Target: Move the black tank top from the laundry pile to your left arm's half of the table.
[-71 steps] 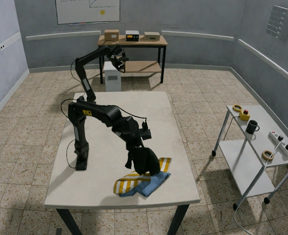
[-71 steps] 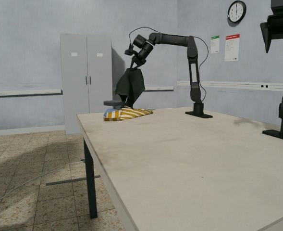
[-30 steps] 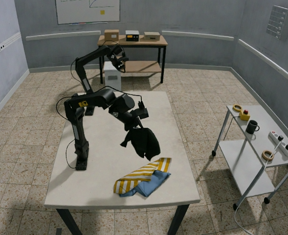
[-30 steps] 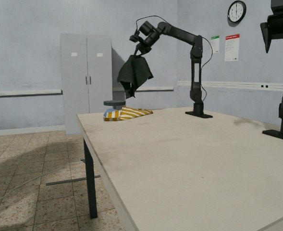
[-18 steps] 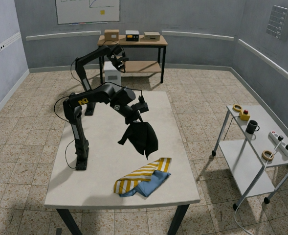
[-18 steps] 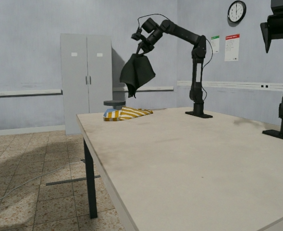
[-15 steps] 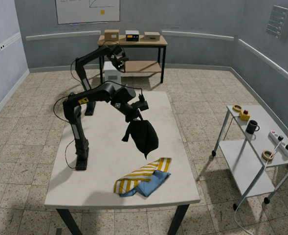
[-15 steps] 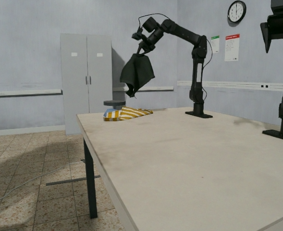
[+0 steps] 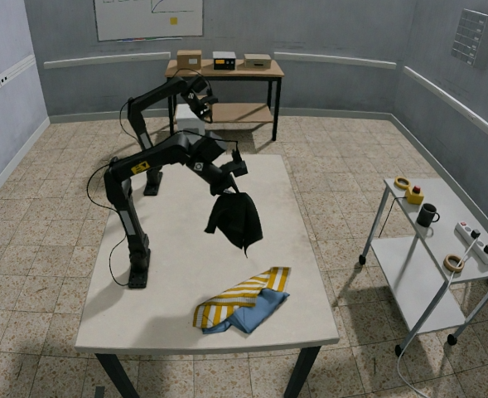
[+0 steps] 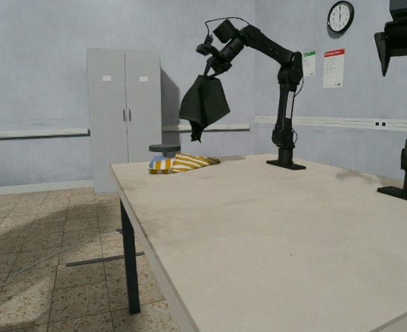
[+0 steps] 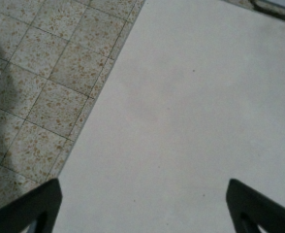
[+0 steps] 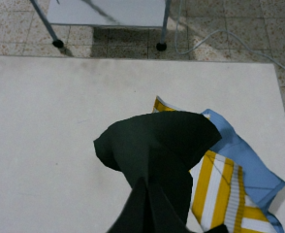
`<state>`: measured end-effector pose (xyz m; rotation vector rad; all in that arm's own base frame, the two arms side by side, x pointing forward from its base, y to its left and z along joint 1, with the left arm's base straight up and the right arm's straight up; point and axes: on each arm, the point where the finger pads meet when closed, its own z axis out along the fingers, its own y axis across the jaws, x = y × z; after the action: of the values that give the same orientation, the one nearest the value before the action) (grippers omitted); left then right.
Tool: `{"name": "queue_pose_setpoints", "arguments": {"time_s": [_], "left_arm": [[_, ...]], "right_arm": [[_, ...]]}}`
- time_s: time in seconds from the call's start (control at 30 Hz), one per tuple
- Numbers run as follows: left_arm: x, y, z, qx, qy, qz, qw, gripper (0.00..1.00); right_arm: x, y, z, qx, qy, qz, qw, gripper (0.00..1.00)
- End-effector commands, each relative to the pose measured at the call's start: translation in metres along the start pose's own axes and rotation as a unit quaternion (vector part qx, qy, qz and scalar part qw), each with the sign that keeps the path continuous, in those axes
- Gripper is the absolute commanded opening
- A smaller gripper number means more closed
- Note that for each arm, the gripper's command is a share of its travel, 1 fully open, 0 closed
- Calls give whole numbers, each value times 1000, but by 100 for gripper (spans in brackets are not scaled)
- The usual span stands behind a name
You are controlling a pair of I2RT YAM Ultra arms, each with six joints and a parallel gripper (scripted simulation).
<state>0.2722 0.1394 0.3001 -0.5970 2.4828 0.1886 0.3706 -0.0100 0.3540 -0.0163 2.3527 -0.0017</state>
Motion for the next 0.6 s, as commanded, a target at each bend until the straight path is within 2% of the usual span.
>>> {"name": "queue_pose_setpoints", "arguments": {"time_s": [0.0, 0.57], "left_arm": [[-4, 0, -11, -2, -18, 5, 1000, 92], [-4, 0, -11, -2, -18, 5, 1000, 92]], "right_arm": [[-12, 8, -20, 20, -43, 19, 999, 0], [-1, 67, -36, 15, -69, 32, 997, 0]]}}
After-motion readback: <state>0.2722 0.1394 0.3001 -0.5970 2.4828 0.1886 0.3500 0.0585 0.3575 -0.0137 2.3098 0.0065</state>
